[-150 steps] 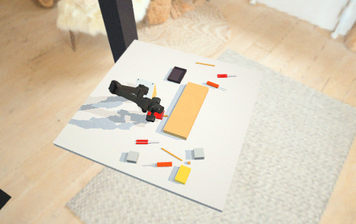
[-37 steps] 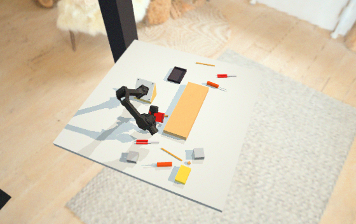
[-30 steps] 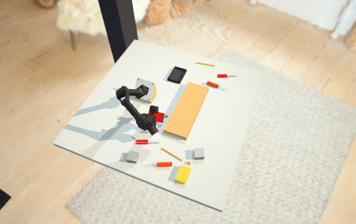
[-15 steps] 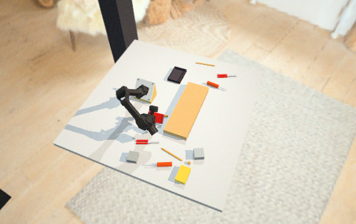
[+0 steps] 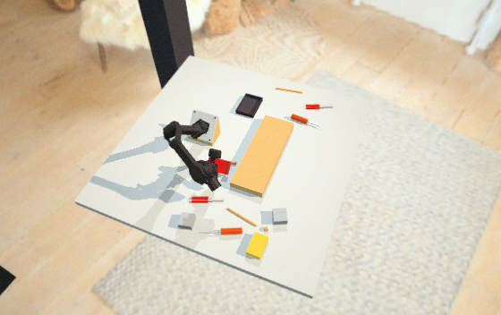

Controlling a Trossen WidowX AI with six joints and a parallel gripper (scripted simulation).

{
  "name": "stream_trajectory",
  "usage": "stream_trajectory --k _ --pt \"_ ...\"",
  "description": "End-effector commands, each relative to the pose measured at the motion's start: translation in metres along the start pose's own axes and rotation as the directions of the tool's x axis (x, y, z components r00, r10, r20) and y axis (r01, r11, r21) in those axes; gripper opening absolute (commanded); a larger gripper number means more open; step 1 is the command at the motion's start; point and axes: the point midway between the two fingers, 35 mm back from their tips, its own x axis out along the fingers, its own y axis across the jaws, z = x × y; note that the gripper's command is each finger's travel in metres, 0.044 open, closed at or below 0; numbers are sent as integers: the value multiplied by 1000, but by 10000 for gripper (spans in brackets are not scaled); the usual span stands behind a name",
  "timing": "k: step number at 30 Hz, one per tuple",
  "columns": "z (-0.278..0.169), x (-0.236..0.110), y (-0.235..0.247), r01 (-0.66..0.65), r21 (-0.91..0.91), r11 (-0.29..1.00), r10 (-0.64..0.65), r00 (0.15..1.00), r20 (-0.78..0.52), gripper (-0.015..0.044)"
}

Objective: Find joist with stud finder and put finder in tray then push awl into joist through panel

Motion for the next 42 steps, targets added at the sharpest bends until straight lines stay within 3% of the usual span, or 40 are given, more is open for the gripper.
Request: stream_trajectory --k 1,10,11,33,35,38,42 --pt "-1 -8 0 -8 -1 1000 8 1000 -11 440" --pt "1 -100 -46 -154 20 988 154 963 -222 440" --pt "-4 -71 -31 -115 6 993 115 982 -149 440" --pt "-4 -71 -31 -119 -2 993 117 982 -145 440" --pt "-4 -64 -32 -148 -67 987 139 984 -113 440" --pt "-5 -42 -36 -216 -306 927 218 976 -25 440" --pt "-8 -10 -44 -239 -696 677 399 914 74 440"
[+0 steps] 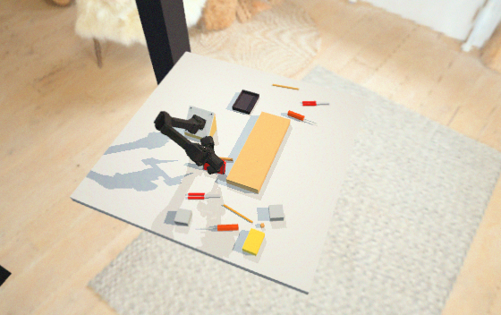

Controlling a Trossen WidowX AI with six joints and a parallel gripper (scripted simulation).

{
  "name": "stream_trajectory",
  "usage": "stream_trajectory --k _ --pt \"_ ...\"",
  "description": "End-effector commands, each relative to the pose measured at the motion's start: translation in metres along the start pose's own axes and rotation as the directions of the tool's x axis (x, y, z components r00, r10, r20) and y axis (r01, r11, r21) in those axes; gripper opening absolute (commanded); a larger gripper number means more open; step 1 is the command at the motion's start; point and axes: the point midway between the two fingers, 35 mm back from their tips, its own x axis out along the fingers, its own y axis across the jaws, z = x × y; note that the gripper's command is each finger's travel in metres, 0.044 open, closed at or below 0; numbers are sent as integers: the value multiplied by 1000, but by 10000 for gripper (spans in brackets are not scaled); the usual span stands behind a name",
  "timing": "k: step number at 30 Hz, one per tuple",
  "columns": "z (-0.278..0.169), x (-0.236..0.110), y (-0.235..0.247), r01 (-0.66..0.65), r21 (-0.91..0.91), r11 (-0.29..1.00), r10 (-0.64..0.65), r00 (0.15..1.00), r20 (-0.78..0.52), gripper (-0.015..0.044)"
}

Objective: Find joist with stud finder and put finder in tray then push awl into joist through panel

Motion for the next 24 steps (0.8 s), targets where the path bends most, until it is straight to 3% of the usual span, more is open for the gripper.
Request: stream_trajectory --k 1,6,10,24 --pt "-7 23 -14 -52 -360 931 110 984 142 440" --pt "-9 41 -24 -43 -730 682 352 894 276 440" --pt "-10 46 -27 12 -864 503 497 814 301 440" --pt "-10 49 -27 21 -877 480 514 803 301 440"
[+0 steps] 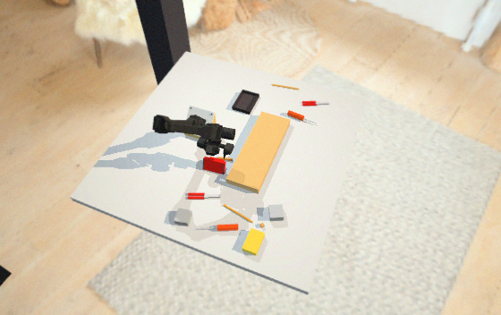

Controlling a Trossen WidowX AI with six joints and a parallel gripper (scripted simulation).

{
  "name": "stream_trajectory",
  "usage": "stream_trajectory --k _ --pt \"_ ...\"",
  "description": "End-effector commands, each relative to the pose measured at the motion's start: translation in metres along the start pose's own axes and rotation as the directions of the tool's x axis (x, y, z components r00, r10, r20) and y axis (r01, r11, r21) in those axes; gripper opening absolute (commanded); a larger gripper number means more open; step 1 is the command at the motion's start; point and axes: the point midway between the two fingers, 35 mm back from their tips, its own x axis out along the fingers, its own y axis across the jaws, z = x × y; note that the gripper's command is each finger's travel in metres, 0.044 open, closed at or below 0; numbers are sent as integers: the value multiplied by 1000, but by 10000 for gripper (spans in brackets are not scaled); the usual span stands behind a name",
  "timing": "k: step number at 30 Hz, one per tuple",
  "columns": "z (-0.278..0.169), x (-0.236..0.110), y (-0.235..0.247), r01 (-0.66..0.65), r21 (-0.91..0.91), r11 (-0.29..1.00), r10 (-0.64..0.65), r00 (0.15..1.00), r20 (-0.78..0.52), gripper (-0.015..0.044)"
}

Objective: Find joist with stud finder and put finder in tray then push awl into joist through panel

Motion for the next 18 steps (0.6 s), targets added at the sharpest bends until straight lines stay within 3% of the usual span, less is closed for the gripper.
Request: stream_trajectory --k 1,18 --pt "-1 4 -1 3 -8 1000 -3 1000 4 440" --pt "-5 31 0 2 -8 1000 -2 1000 1 440"
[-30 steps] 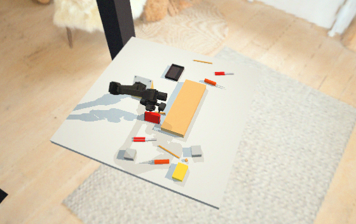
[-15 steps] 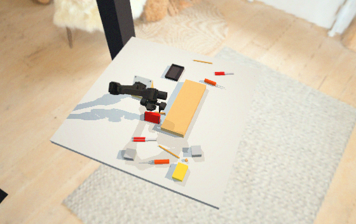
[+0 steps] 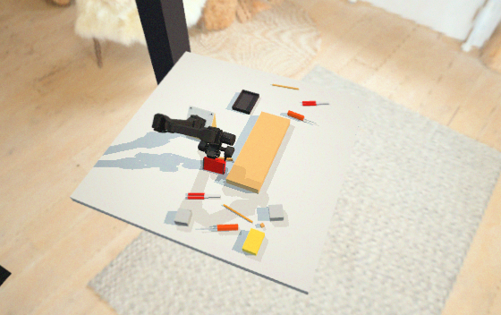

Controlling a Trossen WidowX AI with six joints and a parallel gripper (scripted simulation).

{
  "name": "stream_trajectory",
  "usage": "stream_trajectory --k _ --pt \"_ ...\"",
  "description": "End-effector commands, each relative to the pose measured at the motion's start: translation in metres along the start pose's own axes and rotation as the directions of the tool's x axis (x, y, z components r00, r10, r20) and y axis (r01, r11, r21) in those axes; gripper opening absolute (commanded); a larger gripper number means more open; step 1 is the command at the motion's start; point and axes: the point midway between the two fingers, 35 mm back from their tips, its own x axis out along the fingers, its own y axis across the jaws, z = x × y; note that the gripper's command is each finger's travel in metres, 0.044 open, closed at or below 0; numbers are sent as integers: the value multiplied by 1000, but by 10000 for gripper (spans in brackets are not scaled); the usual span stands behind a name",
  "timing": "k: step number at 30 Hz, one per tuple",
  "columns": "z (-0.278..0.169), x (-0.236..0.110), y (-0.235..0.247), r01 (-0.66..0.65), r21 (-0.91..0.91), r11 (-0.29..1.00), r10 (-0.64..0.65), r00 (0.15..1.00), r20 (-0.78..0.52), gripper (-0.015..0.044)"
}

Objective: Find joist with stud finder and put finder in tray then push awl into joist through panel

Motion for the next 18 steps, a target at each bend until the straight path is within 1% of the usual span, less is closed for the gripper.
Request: stream_trajectory --k 1,14,18 --pt "-2 7 -2 5 -8 1000 -5 1000 3 440" --pt "-2 24 -4 5 -8 1000 -5 1000 10 440" --pt "-2 24 -4 5 -8 1000 -5 1000 10 413"
